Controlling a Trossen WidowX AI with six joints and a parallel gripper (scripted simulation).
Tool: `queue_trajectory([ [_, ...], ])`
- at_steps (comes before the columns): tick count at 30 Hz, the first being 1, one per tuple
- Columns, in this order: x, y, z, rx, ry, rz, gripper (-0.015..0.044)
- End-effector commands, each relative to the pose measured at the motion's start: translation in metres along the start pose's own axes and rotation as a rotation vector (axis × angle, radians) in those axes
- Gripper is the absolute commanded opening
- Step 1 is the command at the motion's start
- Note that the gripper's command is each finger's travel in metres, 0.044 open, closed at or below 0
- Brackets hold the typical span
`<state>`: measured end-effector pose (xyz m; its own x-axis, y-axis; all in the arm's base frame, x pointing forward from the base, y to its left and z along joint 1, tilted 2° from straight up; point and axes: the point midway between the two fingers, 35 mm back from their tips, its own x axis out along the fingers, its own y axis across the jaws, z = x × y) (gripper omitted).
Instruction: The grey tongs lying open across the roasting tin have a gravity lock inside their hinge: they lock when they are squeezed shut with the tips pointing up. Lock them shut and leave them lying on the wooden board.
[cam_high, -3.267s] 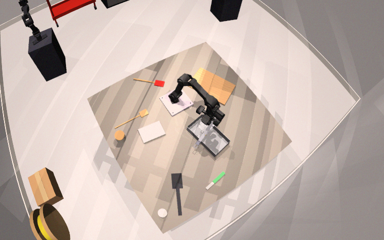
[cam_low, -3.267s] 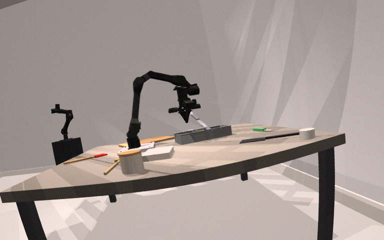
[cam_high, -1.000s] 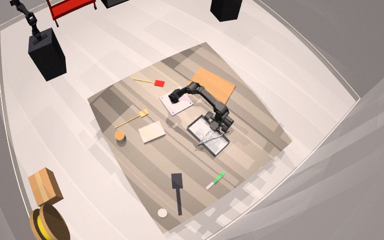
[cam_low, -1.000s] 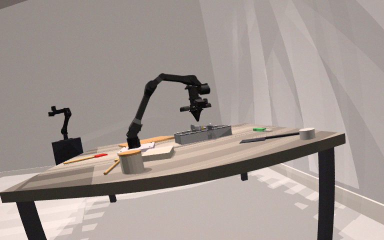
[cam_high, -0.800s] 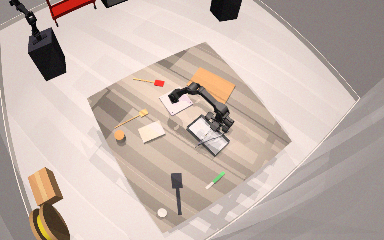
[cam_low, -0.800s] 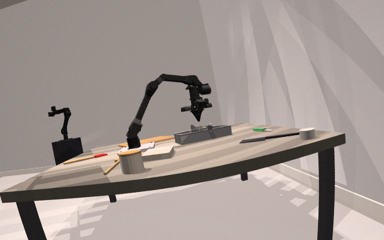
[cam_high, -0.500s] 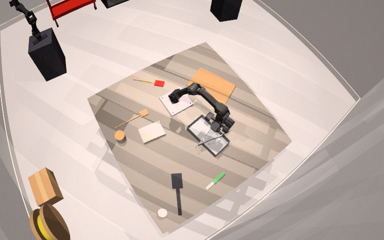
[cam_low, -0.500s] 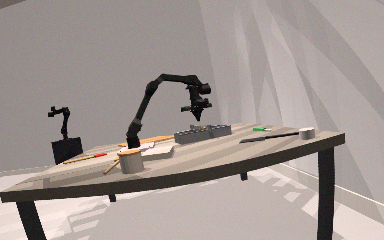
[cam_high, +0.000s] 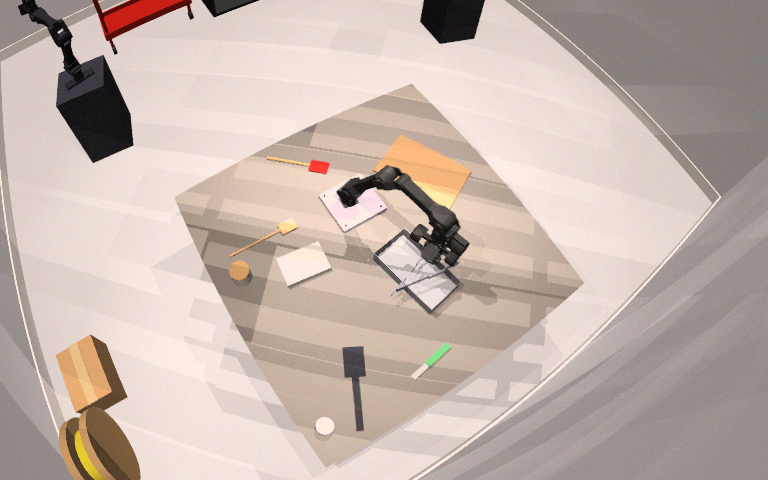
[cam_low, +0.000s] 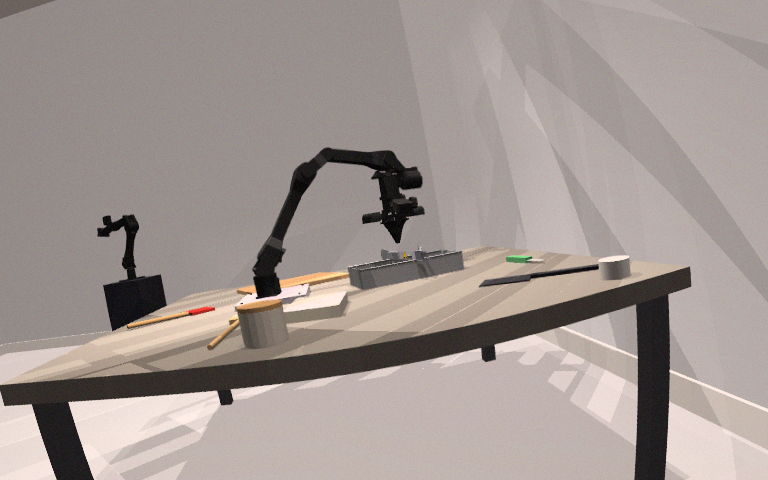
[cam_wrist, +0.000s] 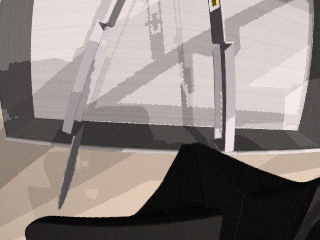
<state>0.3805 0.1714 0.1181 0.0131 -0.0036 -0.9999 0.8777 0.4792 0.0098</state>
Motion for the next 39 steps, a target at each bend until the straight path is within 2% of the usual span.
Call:
queue_trajectory([
  [1,0.0,0.0,0.0,0.0,0.0,-0.001,-0.015],
  [2,0.0,0.0,0.0,0.0,0.0,-0.001,-0.015],
  [5,-0.014,-0.009,0.0,0.0,0.0,0.004,-0.0071],
  [13,-0.095,-0.081,0.0,-0.001,-0.004,0.036,0.0139],
  [15,-0.097,-0.083,0.0,-0.001,-0.004,0.037,0.0191],
  [16,-0.089,-0.066,0.0,0.003,-0.005,0.053,0.0217],
  [24,-0.099,-0.069,0.0,0.003,-0.007,0.083,0.0427],
  [29,-0.085,-0.053,0.013,0.051,-0.007,0.061,0.044],
  [36,-0.033,-0.004,0.067,0.231,-0.012,0.006,0.044],
  [39,-0.026,0.0,0.073,0.251,-0.012,0.0,0.044],
])
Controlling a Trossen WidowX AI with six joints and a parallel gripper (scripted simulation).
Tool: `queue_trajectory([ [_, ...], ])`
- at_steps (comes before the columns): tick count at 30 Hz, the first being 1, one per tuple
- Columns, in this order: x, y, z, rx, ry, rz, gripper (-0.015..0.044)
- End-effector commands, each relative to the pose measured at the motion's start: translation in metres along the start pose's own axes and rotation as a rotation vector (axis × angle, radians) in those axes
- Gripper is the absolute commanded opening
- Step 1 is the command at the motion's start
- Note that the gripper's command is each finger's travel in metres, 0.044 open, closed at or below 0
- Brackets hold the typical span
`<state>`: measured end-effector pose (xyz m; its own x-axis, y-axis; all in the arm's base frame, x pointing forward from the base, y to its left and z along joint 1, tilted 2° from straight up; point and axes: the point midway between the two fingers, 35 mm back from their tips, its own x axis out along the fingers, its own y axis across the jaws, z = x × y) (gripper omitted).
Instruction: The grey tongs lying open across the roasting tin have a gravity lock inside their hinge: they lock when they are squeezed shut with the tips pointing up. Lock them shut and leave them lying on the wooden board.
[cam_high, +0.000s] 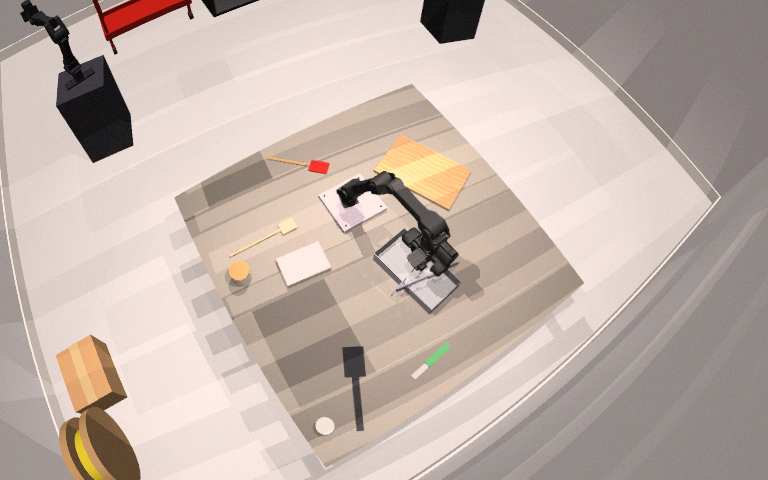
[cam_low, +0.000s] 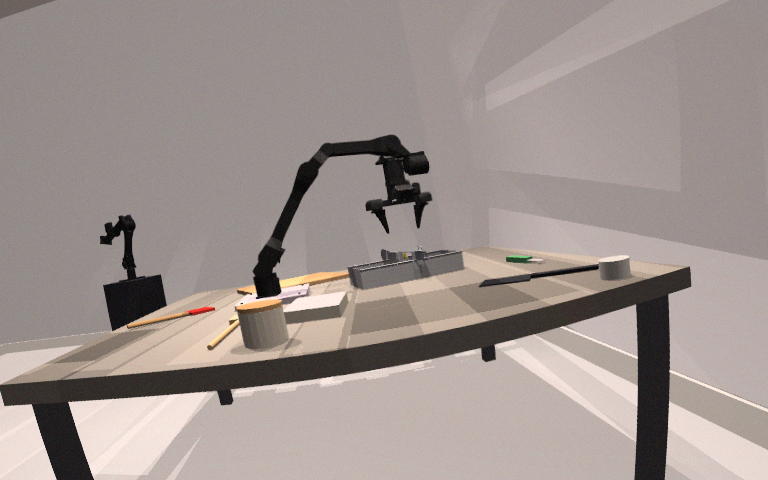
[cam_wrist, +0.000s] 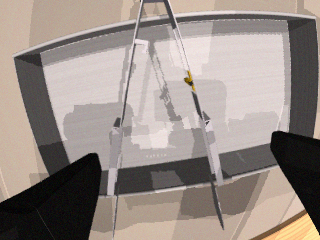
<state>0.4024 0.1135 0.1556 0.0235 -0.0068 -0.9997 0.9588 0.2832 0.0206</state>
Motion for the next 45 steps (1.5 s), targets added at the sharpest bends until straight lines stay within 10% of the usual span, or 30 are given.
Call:
queue_trajectory([
  [1,0.011,0.011,0.009,0.038,-0.006,-0.008,0.044],
  [45,0.062,0.014,0.009,0.038,-0.006,-0.008,0.044],
])
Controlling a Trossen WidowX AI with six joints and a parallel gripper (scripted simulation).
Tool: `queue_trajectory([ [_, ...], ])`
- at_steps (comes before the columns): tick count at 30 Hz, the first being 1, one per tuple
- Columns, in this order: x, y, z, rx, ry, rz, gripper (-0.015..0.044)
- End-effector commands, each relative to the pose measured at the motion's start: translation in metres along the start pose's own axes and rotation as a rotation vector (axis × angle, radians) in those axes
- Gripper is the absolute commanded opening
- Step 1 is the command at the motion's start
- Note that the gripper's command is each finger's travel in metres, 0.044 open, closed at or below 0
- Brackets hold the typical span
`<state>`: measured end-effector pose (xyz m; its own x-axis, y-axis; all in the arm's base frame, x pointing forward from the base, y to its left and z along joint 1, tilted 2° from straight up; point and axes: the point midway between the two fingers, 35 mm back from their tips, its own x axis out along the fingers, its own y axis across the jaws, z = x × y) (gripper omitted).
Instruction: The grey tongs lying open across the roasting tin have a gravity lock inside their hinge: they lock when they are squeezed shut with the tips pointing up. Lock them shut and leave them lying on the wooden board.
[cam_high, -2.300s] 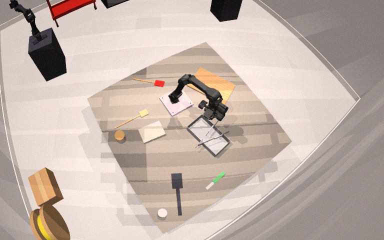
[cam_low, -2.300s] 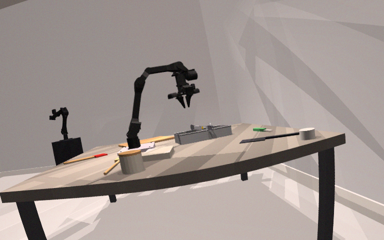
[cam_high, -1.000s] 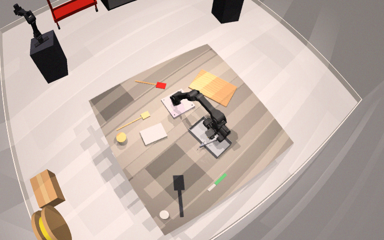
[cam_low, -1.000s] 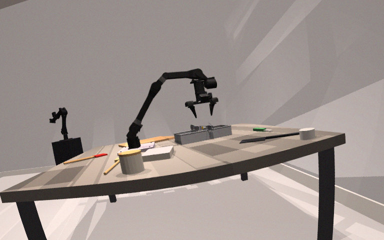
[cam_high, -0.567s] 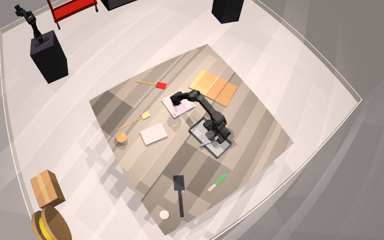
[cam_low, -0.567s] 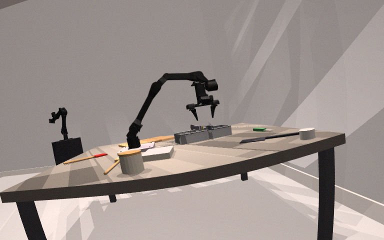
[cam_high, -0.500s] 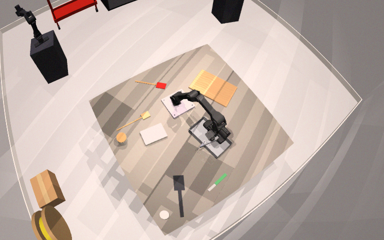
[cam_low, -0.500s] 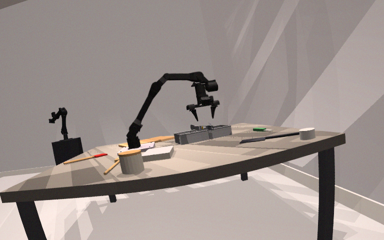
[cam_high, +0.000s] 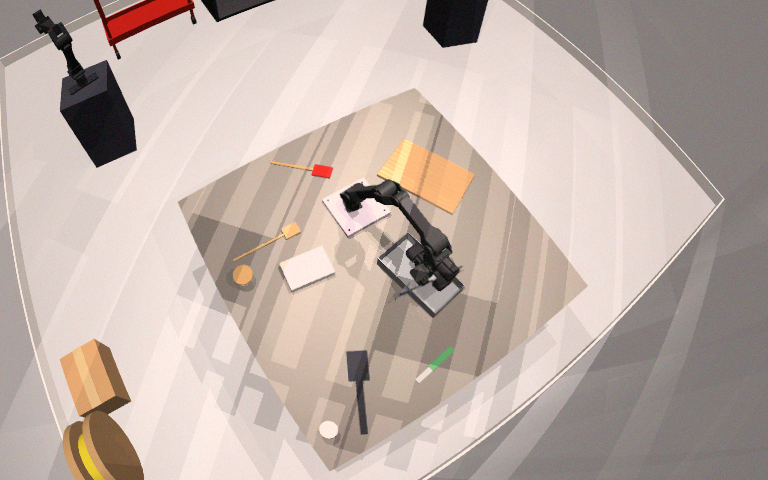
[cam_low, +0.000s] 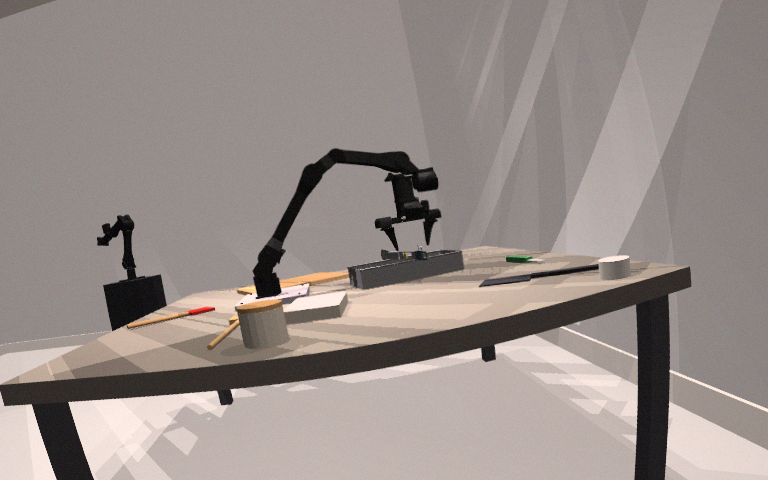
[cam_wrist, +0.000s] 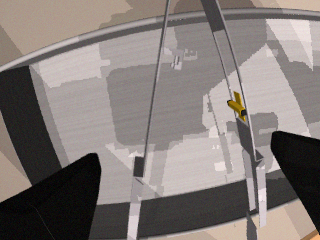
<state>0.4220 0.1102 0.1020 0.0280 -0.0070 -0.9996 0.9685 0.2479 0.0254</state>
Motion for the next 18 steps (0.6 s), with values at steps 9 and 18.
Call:
queue_trajectory([
  [9,0.023,-0.003,0.001,0.002,-0.005,-0.012,0.044],
  [18,0.038,-0.004,0.001,0.002,-0.005,-0.012,0.044],
])
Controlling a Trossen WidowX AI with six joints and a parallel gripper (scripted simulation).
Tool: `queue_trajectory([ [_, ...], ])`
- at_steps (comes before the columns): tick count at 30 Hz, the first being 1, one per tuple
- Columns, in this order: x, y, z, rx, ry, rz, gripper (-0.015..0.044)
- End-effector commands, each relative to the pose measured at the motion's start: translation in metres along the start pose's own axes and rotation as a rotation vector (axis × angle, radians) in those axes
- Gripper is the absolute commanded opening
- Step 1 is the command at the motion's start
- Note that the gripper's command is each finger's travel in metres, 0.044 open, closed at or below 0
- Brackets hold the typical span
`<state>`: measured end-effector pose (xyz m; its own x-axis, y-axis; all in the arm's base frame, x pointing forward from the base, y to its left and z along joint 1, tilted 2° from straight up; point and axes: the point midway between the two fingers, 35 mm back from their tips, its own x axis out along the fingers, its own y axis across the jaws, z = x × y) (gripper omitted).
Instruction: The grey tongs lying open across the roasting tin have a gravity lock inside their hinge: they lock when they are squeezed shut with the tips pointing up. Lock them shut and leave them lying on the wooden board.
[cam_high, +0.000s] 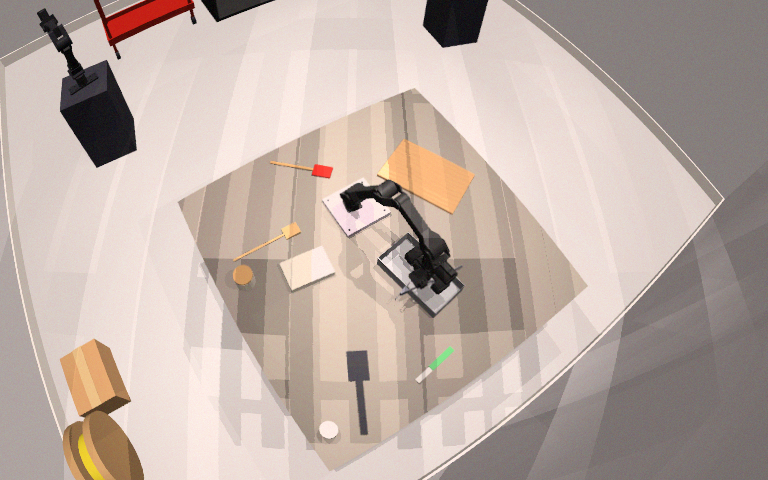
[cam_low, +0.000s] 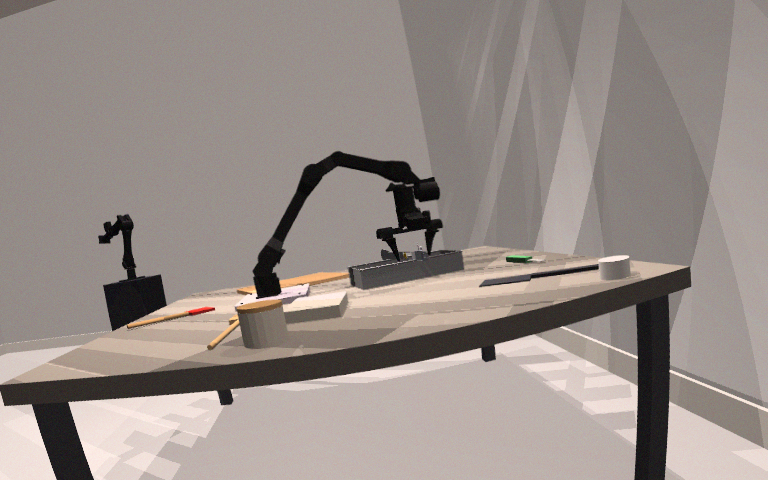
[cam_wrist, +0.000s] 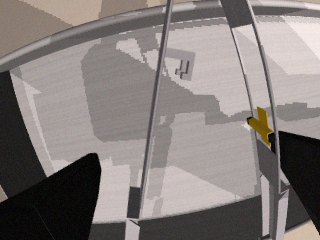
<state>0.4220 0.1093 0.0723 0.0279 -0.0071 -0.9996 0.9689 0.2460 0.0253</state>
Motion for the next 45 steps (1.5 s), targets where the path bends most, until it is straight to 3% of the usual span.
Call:
queue_trajectory([
  [1,0.01,-0.003,0.001,0.0,-0.005,-0.012,0.044],
  [17,0.027,-0.006,0.001,0.0,-0.005,-0.012,0.044],
  [45,0.023,-0.004,0.0,0.002,0.0,-0.003,0.0253],
])
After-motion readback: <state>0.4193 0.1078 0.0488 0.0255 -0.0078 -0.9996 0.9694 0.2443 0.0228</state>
